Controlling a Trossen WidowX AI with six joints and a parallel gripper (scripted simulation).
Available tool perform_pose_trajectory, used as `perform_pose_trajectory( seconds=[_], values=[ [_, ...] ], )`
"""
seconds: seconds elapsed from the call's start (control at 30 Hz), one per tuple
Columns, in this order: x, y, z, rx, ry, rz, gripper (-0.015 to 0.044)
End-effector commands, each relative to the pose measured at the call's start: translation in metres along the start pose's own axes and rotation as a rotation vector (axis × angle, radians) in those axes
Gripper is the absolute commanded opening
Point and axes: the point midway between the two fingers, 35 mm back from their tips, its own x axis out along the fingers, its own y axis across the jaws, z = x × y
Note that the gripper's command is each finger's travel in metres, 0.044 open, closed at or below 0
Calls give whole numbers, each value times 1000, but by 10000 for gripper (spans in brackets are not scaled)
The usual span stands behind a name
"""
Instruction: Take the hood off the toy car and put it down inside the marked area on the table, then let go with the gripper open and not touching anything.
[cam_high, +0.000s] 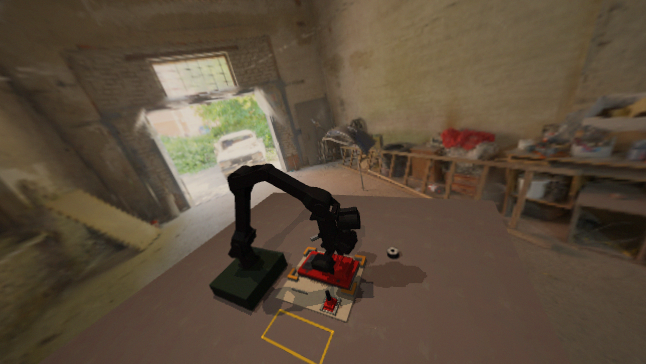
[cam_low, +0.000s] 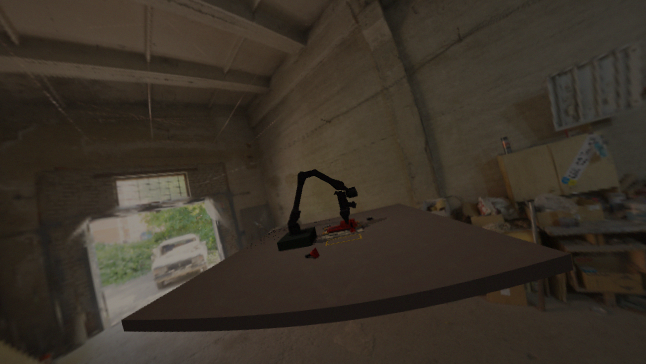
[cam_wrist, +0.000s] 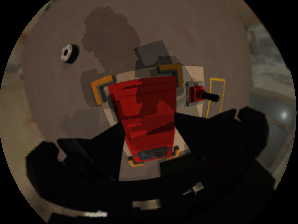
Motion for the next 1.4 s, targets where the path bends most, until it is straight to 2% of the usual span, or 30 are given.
perform_pose_trajectory(
  seconds=[0.0, 1.03, 1.37],
  values=[
    [-3, 0, 0, 0, -1, 2, 0],
    [-24, 0, 0, 0, 0, 0, 0],
    [-66, 0, 1, 0, 0, 0, 0]
  ],
)
